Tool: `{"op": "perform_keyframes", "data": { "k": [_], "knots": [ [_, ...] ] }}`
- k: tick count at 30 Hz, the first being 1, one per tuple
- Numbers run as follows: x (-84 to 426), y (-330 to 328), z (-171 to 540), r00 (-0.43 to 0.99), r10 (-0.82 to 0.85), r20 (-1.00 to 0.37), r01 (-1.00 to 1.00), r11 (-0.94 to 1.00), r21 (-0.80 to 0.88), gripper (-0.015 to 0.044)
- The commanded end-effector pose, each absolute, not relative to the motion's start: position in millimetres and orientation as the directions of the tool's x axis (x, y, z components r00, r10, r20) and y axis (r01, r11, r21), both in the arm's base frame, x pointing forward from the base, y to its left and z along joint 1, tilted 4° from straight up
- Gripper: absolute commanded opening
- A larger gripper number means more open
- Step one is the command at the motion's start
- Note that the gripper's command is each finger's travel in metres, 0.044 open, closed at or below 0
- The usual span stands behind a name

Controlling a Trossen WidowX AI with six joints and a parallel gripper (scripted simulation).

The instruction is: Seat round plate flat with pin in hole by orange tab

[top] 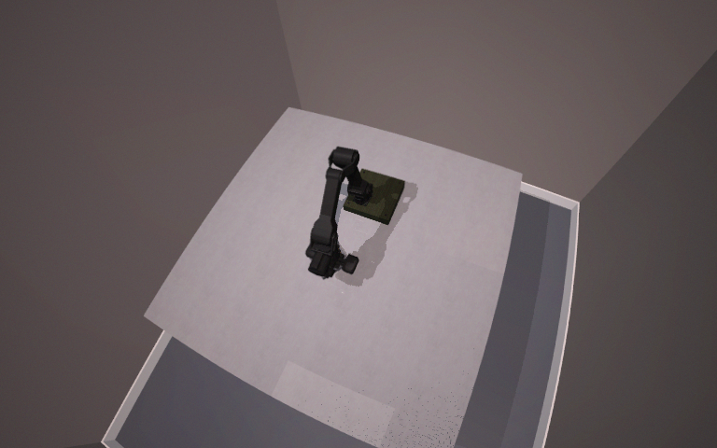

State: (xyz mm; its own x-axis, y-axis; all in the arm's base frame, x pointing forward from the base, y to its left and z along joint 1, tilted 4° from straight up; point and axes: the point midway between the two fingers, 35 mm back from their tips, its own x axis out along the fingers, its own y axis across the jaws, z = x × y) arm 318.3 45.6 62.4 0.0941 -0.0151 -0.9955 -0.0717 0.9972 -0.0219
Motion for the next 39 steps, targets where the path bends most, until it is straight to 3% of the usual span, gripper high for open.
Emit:
{"op": "perform_keyframes", "data": {
  "k": [1,39],
  "knots": [
    [324.2,40.9,63.1,0.095,-0.021,-0.995,-0.071,0.997,-0.027,0.0],
    [344.7,2.4,69.3,0.097,-0.024,-0.995,-0.071,0.997,-0.031,0.0]
  ]
}}
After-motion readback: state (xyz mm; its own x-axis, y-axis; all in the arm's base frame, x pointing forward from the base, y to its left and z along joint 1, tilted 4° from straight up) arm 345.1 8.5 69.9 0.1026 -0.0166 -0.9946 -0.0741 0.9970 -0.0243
